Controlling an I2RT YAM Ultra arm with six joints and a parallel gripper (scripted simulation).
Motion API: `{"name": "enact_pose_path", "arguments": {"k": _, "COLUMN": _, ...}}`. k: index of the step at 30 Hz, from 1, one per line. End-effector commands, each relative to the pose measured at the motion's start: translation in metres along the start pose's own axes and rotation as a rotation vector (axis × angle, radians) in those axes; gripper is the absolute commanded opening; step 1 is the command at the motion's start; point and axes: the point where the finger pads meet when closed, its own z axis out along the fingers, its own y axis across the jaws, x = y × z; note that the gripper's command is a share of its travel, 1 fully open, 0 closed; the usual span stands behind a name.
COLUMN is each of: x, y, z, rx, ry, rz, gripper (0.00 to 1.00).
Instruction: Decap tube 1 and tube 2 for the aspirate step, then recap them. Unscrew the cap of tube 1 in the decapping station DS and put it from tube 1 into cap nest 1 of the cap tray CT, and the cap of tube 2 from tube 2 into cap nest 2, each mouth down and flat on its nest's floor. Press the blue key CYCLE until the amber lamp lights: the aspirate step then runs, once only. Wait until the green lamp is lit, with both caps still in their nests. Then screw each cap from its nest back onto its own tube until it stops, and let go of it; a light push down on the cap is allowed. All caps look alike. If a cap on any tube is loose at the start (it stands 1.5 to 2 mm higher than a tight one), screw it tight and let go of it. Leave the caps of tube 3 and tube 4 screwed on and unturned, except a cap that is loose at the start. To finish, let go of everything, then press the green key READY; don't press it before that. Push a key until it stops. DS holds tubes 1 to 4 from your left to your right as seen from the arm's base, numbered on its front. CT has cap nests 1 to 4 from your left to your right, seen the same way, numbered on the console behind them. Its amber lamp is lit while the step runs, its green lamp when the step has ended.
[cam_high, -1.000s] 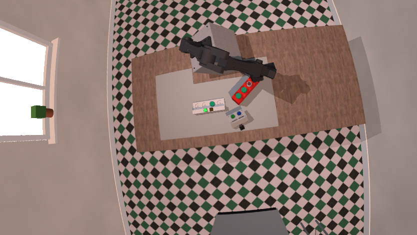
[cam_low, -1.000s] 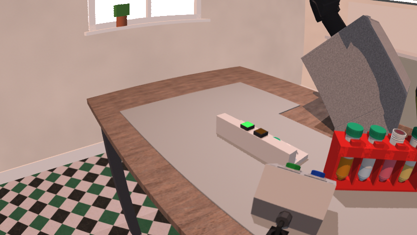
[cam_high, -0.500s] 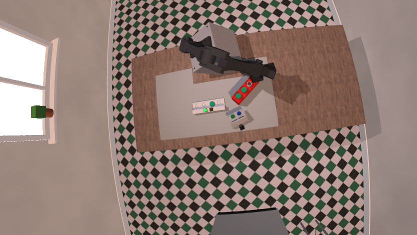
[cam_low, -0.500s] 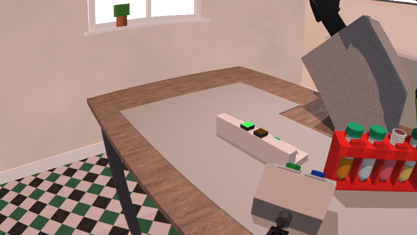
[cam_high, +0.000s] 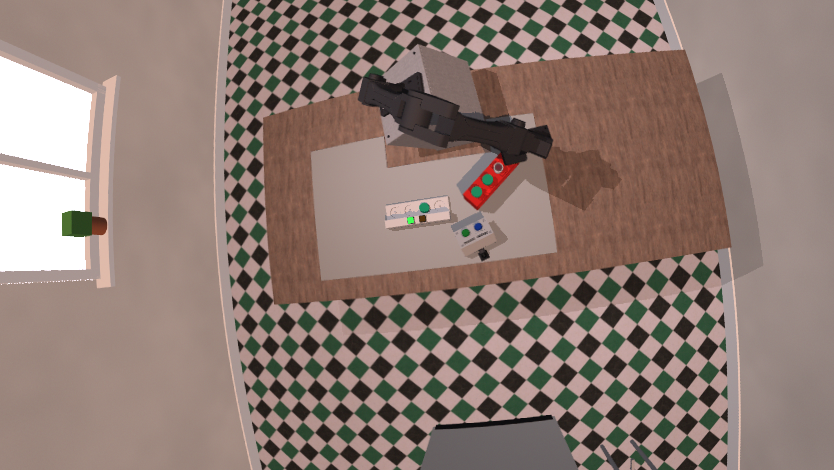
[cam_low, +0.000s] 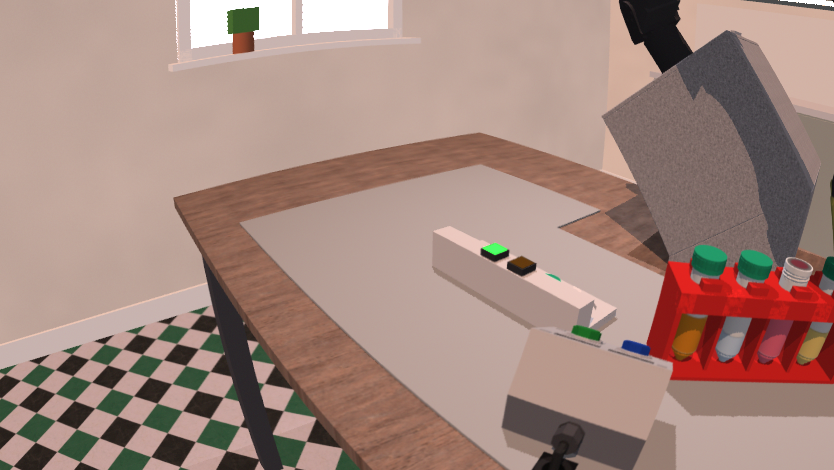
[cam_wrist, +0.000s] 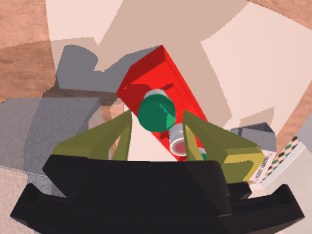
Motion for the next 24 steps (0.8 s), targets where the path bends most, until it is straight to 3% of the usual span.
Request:
{"name": "enact_pose_path", "arguments": {"k": 1, "x": -0.0021, "y": -0.0024, "z": -0.004, "rx": 0.008, "ry": -0.009, "rz": 0.002, "gripper": 0.49}}
{"name": "enact_pose_path", "arguments": {"k": 4, "x": -0.0021, "y": -0.0024, "z": -0.004, "rx": 0.008, "ry": -0.009, "rz": 0.002, "gripper": 0.49}}
{"name": "enact_pose_path", "arguments": {"k": 11, "x": -0.0021, "y": -0.0025, "z": -0.0004, "rx": 0.007, "ry": -0.01, "rz": 0.263, "gripper": 0.49}}
{"name": "enact_pose_path", "arguments": {"k": 24, "x": -0.0021, "y": -0.0027, "z": 0.0041, "rx": 0.007, "ry": -0.01, "rz": 0.263, "gripper": 0.49}}
